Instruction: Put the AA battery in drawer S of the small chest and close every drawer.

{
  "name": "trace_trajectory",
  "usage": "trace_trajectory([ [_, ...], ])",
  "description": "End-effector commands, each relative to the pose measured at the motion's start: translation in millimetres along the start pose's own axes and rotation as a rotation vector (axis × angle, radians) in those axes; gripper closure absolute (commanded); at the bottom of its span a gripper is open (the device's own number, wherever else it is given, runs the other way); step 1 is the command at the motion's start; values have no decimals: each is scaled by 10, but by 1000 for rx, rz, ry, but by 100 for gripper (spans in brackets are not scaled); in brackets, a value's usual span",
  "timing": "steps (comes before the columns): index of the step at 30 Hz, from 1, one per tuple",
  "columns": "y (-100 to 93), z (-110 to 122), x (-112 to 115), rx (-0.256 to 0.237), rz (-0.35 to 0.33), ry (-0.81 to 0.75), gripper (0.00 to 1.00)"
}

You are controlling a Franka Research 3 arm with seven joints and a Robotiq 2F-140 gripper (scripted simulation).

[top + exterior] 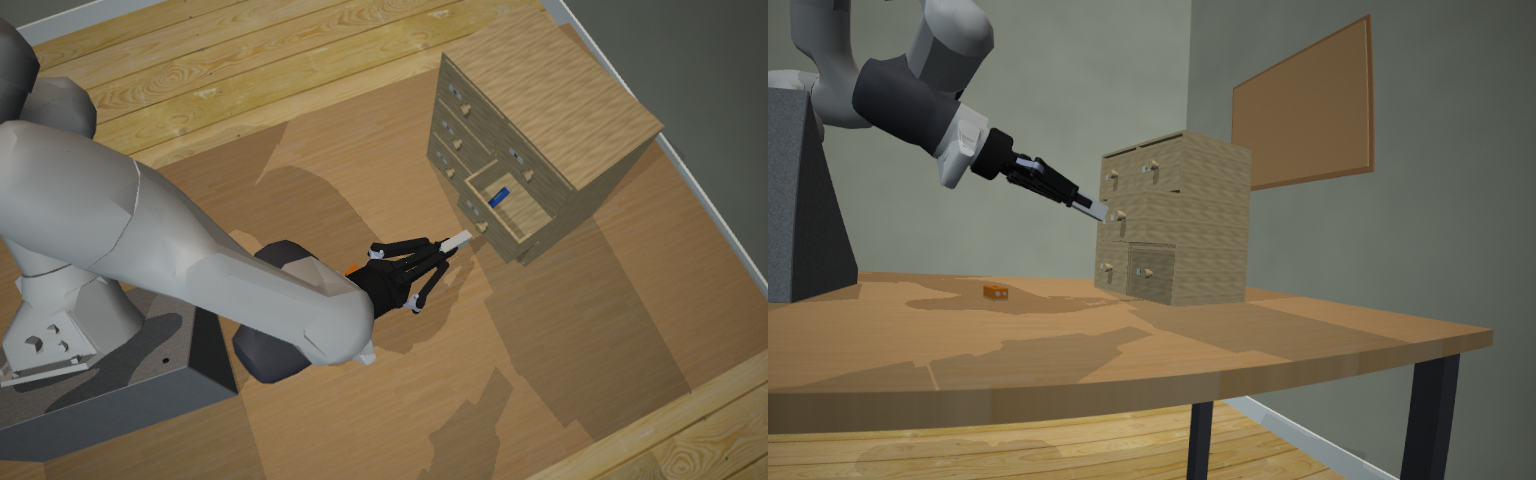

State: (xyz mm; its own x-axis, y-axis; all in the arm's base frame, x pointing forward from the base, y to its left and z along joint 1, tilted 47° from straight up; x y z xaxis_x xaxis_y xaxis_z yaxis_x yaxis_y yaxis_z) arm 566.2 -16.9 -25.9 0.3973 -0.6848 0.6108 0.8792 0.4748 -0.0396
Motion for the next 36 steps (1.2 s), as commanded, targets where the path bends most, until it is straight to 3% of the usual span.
trace_trajectory([
  [1, 43, -8, 11, -4, 0, -2, 100],
  [36, 552, 16, 195, -4, 0, -2, 100],
])
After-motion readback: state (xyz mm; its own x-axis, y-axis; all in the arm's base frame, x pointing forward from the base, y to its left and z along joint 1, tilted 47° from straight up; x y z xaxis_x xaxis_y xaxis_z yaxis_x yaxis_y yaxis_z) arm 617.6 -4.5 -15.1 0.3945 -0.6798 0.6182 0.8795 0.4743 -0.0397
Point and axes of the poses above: the point where the finger pads meet when closed, its own y axis out along the fingers, its own z axis across the jaws, x = y × z, the point moved 1 cm from there along -y, back along the fingers, and after that the axes turned 8 degrees about y, right-handed, at the moved point
